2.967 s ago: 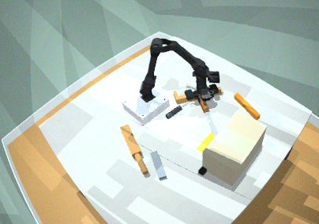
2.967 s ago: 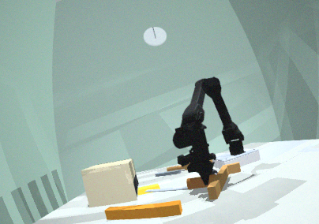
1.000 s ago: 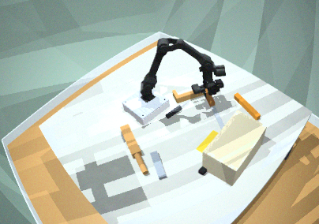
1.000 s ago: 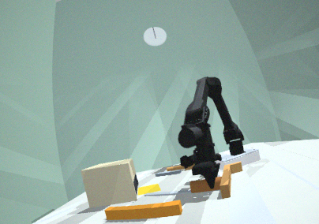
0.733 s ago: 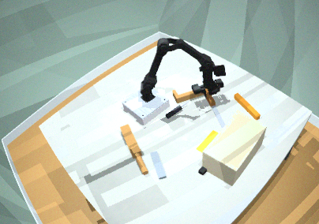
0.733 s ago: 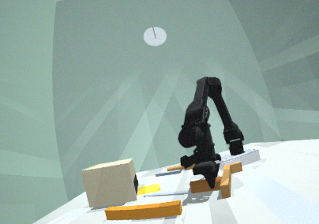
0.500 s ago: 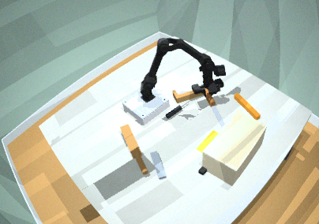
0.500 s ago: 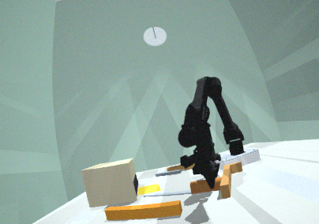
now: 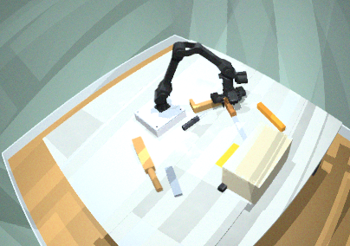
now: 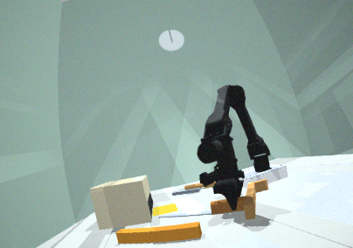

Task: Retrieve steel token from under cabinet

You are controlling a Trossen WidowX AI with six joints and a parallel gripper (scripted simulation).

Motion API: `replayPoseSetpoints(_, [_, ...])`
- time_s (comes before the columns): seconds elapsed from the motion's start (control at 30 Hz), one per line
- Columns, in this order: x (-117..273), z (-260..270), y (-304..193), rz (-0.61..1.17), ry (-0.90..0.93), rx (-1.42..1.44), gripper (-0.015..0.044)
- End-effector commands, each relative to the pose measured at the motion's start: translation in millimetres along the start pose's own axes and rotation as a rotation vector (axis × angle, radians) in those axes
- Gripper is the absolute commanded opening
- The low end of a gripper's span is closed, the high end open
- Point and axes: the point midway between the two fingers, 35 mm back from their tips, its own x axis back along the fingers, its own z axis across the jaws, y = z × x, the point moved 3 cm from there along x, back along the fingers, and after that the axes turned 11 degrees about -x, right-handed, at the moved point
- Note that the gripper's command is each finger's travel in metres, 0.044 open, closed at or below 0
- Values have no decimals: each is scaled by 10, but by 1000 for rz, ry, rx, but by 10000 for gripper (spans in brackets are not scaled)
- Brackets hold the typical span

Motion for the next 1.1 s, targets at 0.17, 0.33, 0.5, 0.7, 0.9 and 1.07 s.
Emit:
replayPoseSetpoints(0.17, [-16, 4, -11, 0, 4, 2, 244])
replayPoseSetpoints(0.33, [-16, 4, -11, 0, 4, 2, 152])
replayPoseSetpoints(0.5, [-16, 4, -11, 0, 4, 2, 118])
replayPoseSetpoints(0.7, [-16, 4, -11, 0, 4, 2, 0])
replayPoseSetpoints(0.9, [-15, 12, 21, 0, 3, 13, 0])
replayPoseSetpoints(1.07, [-15, 27, 92, -1, 2, 35, 0])
